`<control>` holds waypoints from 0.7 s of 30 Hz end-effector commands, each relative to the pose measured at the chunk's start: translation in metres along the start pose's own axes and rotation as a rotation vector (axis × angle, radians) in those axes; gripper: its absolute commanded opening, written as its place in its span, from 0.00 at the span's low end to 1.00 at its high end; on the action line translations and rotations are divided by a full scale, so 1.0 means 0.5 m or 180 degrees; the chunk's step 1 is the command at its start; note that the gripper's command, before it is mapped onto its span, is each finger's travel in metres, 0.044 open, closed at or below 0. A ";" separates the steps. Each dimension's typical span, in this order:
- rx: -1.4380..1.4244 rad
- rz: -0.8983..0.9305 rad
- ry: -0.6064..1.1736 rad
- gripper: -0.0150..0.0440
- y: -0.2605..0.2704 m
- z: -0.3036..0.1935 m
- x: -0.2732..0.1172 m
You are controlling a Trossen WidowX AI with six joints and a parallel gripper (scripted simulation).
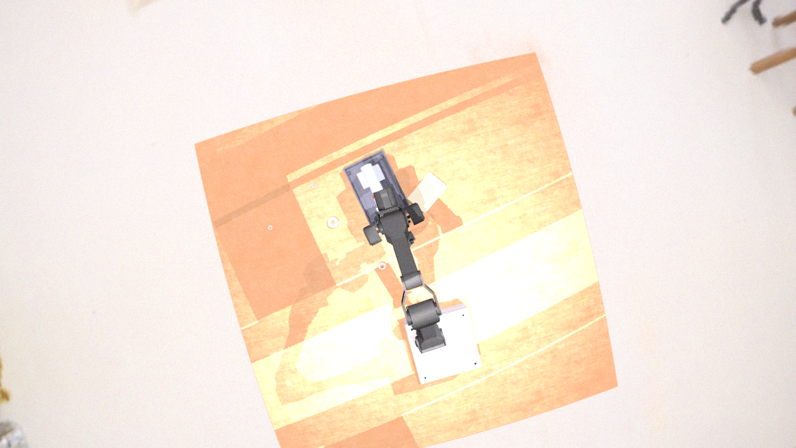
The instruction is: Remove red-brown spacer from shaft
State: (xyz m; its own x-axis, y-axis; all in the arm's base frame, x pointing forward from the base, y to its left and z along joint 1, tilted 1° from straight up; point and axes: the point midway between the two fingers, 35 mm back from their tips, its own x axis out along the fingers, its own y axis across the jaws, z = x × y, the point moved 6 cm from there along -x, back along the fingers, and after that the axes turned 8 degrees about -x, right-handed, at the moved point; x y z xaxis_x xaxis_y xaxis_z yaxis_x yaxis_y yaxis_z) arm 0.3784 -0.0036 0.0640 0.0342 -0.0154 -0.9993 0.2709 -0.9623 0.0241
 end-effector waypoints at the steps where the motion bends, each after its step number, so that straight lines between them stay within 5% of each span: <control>1: -0.0004 0.0007 -0.0010 0.25 -0.001 0.010 0.000; 21: -0.0004 0.0006 -0.0011 0.25 -0.003 0.019 0.000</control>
State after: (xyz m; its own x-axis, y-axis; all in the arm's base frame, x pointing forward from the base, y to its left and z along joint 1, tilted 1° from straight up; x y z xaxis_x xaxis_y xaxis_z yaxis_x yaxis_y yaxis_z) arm 0.3700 -0.0047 0.0637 0.0327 -0.0157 -0.9993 0.2696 -0.9627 0.0239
